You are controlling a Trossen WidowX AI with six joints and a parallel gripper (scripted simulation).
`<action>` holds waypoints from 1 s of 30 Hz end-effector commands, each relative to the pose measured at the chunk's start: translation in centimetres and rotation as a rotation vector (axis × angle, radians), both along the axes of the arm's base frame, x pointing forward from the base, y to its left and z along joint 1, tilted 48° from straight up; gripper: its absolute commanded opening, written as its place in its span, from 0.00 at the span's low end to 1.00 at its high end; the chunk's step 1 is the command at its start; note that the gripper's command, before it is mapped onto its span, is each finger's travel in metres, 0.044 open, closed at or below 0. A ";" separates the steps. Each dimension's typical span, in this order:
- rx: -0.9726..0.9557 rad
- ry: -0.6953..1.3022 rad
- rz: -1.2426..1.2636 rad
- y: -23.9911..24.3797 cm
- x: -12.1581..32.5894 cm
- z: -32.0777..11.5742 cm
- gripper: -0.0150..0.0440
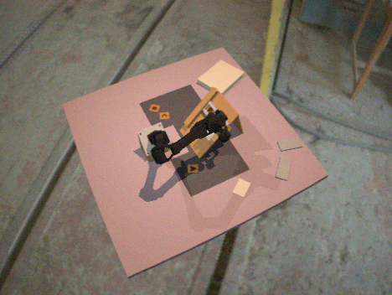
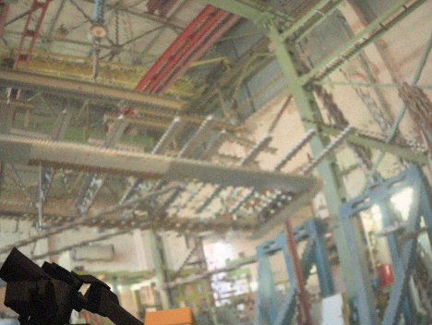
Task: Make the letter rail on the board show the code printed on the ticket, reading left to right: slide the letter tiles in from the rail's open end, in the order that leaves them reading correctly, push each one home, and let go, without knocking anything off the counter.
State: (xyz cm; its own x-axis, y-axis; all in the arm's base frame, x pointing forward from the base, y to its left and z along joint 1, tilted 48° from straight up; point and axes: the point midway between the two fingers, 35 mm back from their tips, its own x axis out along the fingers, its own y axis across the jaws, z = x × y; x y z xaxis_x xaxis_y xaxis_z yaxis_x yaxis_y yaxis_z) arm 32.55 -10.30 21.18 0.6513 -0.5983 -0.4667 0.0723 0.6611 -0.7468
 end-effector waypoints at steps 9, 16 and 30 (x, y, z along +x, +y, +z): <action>0.002 0.000 -0.005 0.4 0.0 -0.6 0.25; 0.002 0.001 -0.005 0.6 0.0 -0.9 0.25; 0.002 0.001 -0.005 1.1 0.1 -1.4 0.25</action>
